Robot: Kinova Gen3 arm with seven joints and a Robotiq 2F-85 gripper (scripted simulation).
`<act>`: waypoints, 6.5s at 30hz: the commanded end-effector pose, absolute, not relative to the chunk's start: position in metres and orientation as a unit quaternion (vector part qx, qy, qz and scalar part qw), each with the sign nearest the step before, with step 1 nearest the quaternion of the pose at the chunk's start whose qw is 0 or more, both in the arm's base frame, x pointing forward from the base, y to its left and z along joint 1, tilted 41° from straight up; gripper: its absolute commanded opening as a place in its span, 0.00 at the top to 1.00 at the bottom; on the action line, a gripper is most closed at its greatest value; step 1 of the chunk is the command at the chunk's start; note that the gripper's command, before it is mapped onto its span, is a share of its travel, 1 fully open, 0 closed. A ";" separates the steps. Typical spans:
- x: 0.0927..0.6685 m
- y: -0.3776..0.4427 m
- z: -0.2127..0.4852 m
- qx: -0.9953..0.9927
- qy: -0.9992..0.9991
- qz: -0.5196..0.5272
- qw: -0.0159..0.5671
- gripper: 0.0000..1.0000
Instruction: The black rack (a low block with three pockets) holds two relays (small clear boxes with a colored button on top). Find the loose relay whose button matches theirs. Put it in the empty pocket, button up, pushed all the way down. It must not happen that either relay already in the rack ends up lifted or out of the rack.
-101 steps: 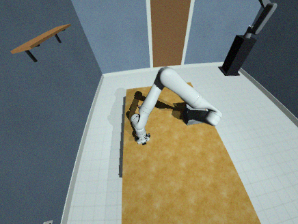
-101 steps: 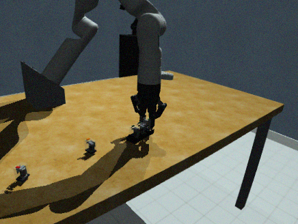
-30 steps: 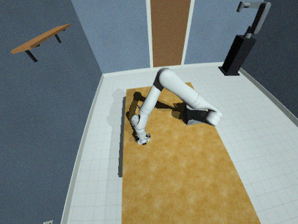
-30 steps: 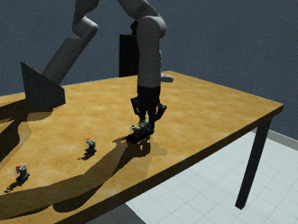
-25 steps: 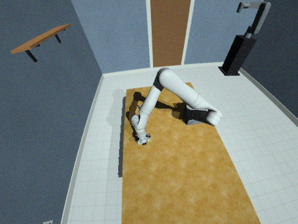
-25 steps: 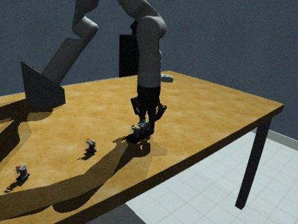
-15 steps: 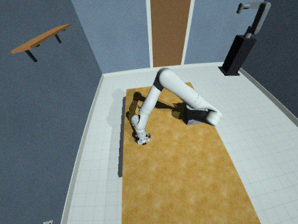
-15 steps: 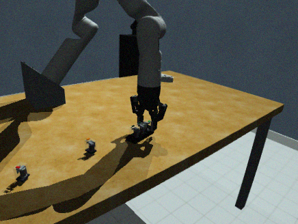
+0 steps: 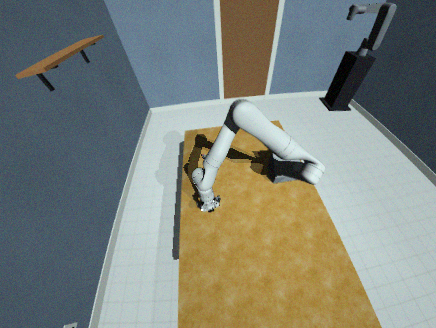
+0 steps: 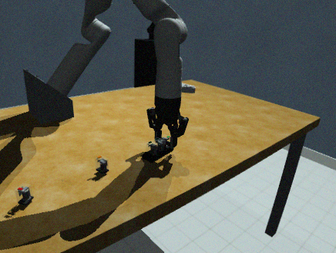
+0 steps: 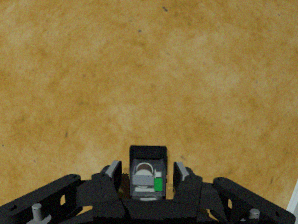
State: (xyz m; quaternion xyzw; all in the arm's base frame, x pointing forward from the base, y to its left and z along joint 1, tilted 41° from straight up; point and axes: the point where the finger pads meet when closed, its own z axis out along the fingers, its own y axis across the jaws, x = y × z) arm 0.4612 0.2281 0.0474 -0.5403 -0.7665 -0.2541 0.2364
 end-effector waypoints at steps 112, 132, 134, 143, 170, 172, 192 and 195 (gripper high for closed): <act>0.469 0.176 0.109 -0.541 -0.766 -0.254 0.236 0.47; 0.469 0.176 0.109 -0.541 -0.766 -0.254 0.236 0.47; 0.469 0.176 0.109 -0.541 -0.766 -0.254 0.236 0.47; 0.469 0.176 0.109 -0.541 -0.766 -0.254 0.236 0.47; 0.469 0.176 0.109 -0.541 -0.766 -0.254 0.236 0.47; 0.469 0.176 0.109 -0.541 -0.766 -0.254 0.236 0.47; 0.469 0.176 0.109 -0.541 -0.766 -0.254 0.236 0.47; 0.469 0.176 0.109 -0.541 -0.766 -0.254 0.236 0.47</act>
